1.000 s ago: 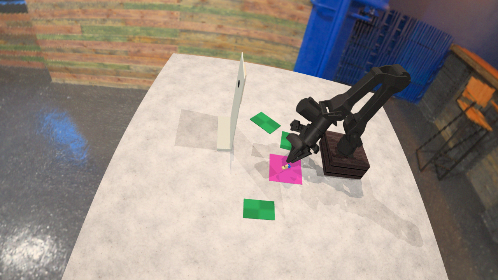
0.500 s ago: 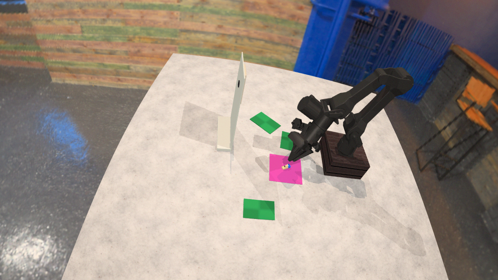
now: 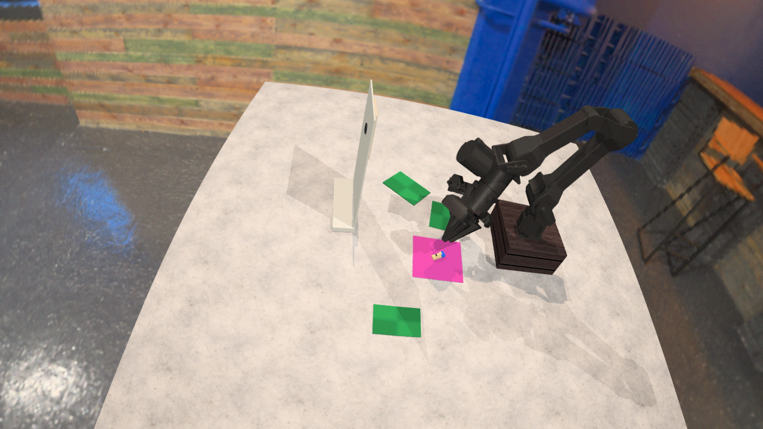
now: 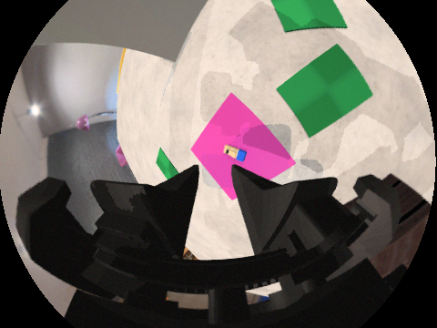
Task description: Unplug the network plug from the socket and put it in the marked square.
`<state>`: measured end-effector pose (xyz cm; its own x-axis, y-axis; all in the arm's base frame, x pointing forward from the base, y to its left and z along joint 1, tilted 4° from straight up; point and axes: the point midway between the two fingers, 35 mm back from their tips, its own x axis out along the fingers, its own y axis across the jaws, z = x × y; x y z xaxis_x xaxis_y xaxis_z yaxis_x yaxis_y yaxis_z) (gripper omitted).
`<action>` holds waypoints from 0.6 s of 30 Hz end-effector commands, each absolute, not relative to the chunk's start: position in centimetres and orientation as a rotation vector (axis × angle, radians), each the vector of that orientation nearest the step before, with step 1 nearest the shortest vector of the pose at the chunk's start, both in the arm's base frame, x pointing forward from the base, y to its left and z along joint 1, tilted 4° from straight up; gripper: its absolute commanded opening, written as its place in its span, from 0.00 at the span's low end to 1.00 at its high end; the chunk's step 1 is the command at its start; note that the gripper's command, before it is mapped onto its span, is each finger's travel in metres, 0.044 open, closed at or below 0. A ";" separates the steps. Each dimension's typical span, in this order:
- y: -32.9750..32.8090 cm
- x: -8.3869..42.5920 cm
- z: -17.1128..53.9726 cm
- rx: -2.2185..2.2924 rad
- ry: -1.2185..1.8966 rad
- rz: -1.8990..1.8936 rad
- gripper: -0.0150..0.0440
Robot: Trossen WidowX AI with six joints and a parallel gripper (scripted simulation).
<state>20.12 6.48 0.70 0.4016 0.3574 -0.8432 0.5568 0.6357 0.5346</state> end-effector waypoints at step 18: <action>6.6 20.3 3.8 0.929 1.193 -0.145 0.52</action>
